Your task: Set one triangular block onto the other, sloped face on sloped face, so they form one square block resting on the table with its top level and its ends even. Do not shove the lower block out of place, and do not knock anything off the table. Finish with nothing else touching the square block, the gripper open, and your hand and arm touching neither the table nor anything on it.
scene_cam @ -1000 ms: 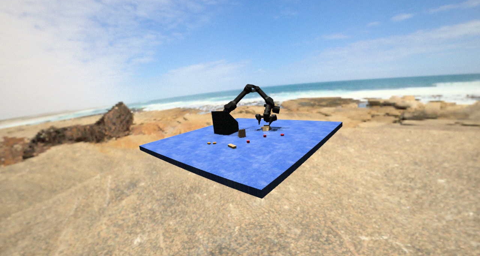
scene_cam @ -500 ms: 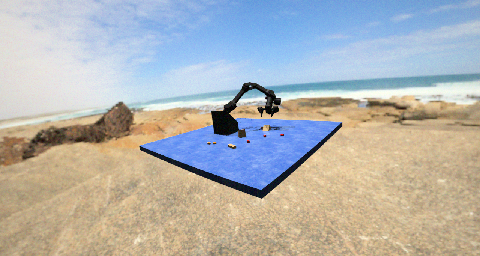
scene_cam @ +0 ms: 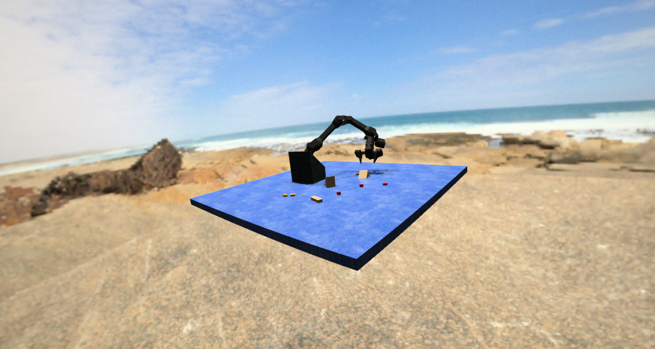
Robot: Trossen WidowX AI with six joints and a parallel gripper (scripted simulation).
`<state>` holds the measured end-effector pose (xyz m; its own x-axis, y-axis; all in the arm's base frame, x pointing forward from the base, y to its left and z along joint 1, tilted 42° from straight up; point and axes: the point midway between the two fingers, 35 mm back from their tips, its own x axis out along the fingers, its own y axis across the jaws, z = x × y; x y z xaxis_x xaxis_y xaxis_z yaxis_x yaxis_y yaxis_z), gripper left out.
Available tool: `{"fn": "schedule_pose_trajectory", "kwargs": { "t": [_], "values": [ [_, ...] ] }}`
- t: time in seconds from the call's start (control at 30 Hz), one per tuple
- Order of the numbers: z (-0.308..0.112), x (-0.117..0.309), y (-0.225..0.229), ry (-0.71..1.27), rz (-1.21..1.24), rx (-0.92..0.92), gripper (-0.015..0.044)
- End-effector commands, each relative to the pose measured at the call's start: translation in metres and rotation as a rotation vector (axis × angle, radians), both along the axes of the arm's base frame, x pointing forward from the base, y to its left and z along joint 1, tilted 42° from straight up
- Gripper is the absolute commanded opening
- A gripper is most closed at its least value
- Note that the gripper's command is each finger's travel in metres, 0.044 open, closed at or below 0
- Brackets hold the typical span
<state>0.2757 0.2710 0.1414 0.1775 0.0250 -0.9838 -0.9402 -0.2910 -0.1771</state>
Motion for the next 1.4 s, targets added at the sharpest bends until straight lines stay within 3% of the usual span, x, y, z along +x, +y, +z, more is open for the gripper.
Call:
{"fn": "schedule_pose_trajectory", "kwargs": {
  "t": [0.0,0.2,0.43,0.67,0.93,1.2,1.37],
  "values": [
    [-0.034,0.004,-0.001,0.018,-0.005,-0.019,0.0440],
    [-0.087,0.011,-0.003,0.019,-0.005,-0.021,0.0440],
    [-0.093,0.011,-0.004,0.019,-0.005,-0.021,0.0440],
    [-0.092,0.010,-0.003,0.022,-0.010,-0.025,0.0256],
    [-0.092,0.010,-0.003,0.022,-0.010,-0.025,0.0203],
    [-0.080,0.013,-0.013,0.021,-0.010,-0.026,0.0000],
    [-0.062,0.017,-0.030,0.021,-0.010,-0.027,0.0000]
  ]
}}
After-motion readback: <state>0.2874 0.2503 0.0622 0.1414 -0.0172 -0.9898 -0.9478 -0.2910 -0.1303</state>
